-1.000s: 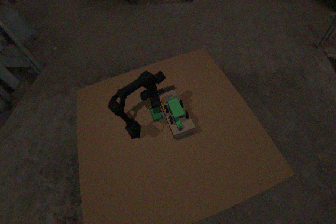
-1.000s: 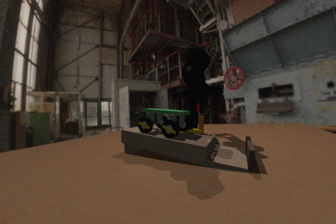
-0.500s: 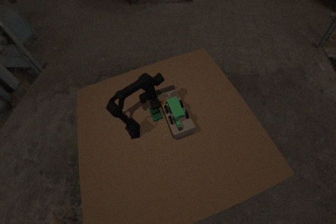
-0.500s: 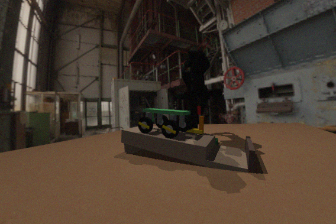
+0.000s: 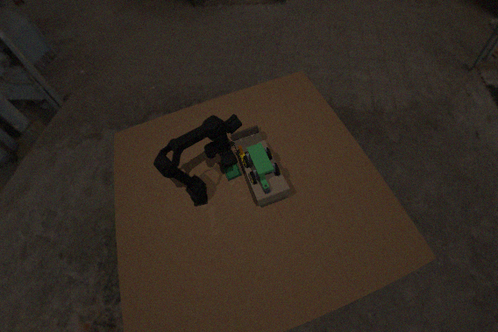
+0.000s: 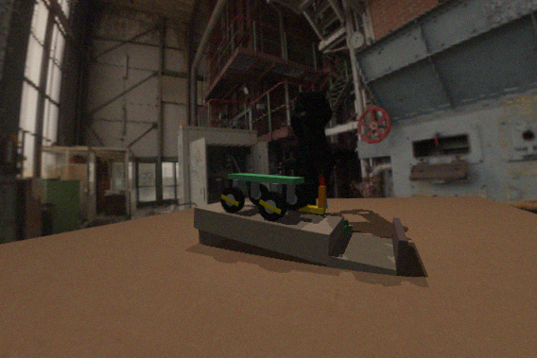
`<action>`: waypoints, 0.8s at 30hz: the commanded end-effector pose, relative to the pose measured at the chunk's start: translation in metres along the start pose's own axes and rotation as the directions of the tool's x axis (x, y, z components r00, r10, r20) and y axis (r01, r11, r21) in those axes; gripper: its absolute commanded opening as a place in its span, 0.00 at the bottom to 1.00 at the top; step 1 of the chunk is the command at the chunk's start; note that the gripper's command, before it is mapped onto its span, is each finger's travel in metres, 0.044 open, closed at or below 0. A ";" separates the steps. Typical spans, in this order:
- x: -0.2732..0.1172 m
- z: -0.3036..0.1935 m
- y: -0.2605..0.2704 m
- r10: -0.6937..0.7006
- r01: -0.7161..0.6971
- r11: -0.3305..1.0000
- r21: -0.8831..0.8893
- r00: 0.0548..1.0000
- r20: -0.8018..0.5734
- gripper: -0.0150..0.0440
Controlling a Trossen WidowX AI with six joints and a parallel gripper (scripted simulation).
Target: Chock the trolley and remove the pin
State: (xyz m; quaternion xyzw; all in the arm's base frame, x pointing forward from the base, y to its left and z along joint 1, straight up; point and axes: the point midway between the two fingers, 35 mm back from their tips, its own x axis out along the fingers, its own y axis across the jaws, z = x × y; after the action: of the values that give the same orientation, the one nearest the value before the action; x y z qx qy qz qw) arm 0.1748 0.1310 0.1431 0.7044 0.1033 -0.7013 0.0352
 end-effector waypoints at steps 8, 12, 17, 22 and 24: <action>0.033 0.000 -0.011 -0.089 0.089 0.996 -0.002 0.996 -0.003 0.25; 0.045 0.001 -0.017 -0.091 0.091 0.996 -0.002 0.996 -0.003 0.25; 0.055 0.001 -0.022 -0.091 0.091 0.996 -0.002 0.996 -0.003 0.25; 0.055 0.001 -0.021 -0.091 0.091 0.996 -0.002 0.996 -0.003 0.43; 0.055 0.001 -0.019 -0.091 0.091 0.996 -0.002 0.996 -0.003 0.52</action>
State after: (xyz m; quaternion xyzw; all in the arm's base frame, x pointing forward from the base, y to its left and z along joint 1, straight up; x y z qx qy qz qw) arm 0.1696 0.1555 0.0906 0.7005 0.1351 -0.7007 0.0062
